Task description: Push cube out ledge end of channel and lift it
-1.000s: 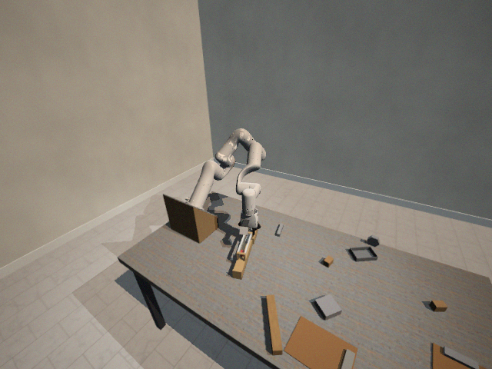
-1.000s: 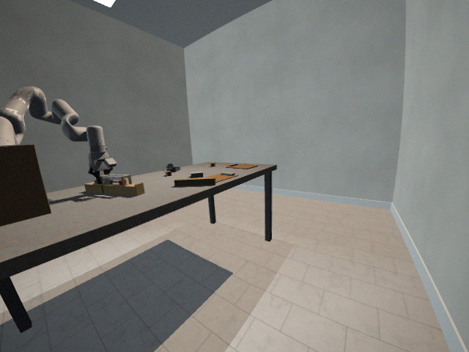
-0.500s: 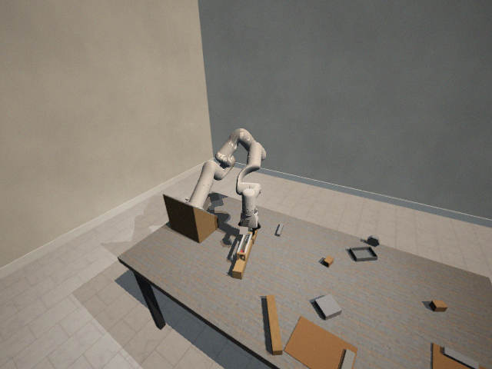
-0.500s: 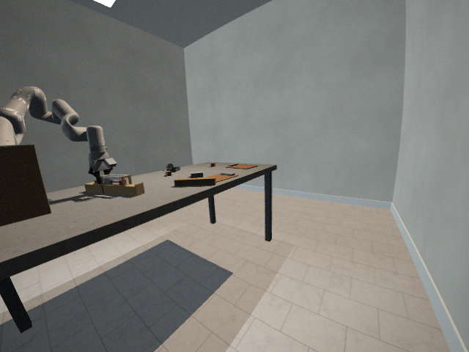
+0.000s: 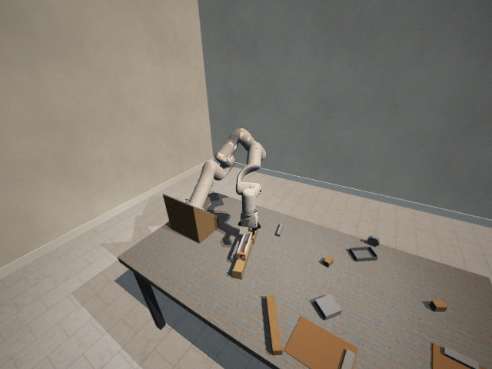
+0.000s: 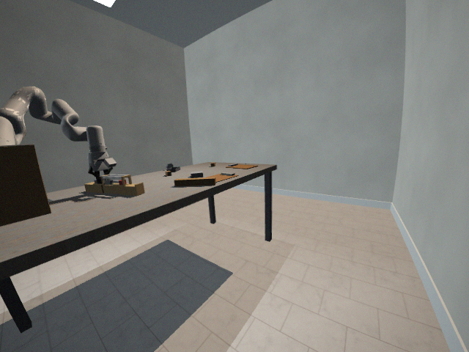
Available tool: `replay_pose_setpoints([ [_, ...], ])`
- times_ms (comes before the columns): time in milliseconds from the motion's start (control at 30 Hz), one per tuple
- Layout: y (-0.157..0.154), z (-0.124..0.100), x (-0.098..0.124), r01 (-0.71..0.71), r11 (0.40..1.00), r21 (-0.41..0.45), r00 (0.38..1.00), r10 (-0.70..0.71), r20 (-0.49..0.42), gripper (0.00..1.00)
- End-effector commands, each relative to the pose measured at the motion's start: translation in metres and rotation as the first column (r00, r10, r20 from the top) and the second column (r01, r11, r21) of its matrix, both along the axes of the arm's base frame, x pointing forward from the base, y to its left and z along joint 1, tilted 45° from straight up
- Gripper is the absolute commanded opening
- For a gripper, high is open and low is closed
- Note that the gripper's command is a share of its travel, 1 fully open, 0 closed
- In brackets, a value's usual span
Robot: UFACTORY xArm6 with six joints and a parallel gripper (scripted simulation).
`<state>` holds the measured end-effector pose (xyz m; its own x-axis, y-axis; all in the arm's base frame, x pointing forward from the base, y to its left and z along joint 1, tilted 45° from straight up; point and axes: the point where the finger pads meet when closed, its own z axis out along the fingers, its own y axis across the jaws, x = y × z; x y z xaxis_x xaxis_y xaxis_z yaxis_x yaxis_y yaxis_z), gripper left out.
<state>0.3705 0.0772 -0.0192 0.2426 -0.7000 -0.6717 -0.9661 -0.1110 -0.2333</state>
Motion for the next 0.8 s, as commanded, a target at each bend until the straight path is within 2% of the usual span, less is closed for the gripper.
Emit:
replay_pose_setpoints([
  [0,-0.006,0.006,0.001,0.002,1.000,-0.001,1.000,-0.002,0.003,0.38],
  [33,-0.006,0.006,0.001,0.002,1.000,-0.001,1.000,-0.002,0.003,0.38],
  [233,-0.047,0.047,-0.005,0.002,1.000,-0.001,1.000,-0.002,0.003,0.38],
  [700,-0.049,0.049,-0.005,0.002,1.000,-0.001,1.000,-0.002,0.003,0.38],
  [767,-0.046,0.055,0.004,0.007,1.000,-0.003,1.000,-0.007,-0.003,0.38],
])
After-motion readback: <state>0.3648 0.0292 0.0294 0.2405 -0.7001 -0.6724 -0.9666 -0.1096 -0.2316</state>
